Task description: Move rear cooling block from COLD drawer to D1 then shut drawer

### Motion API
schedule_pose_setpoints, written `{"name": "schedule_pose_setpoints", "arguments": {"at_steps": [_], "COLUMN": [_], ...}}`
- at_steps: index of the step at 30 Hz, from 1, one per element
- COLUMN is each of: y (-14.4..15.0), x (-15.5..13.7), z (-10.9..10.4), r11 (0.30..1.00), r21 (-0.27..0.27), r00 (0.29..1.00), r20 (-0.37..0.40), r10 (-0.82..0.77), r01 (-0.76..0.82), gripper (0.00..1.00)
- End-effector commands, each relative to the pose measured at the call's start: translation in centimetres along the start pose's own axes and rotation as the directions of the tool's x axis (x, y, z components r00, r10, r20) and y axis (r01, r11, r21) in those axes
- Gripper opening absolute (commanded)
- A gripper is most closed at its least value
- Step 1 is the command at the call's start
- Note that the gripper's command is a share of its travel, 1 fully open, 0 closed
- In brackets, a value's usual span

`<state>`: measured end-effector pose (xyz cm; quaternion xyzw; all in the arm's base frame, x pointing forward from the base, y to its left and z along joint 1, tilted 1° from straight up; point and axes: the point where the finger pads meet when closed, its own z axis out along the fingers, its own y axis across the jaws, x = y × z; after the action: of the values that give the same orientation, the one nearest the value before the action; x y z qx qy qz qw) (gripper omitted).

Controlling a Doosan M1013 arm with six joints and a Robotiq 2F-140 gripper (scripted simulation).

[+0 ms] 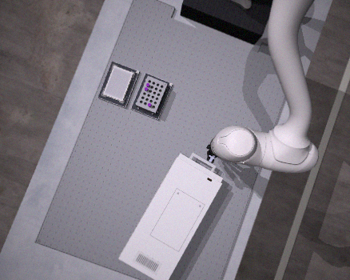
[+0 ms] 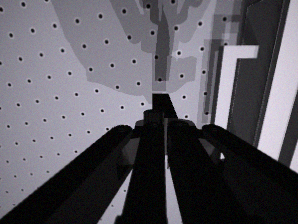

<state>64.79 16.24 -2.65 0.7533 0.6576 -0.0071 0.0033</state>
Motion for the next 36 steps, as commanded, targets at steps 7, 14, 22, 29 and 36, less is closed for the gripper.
{"name": "schedule_pose_setpoints", "arguments": {"at_steps": [7,14,22,29,36], "y": [0.2,0.1,0.1,0.1,0.1], "x": [0.4,0.3,0.4,0.4,0.4], "z": [-1.8,-2.4,-3.5,-4.3,-5.1], "r11": [1.000,1.000,1.000,1.000,1.000], "r21": [-0.004,-0.002,-0.004,-0.004,-0.004], "r00": [1.000,1.000,1.000,1.000,1.000], "r20": [-0.003,-0.003,-0.003,-0.003,-0.004], "r10": [-0.001,-0.001,-0.001,-0.002,-0.002], "r01": [0.001,0.001,0.001,0.002,0.002], "gripper": [0.10,0.10,0.10,0.10,0.10]}}
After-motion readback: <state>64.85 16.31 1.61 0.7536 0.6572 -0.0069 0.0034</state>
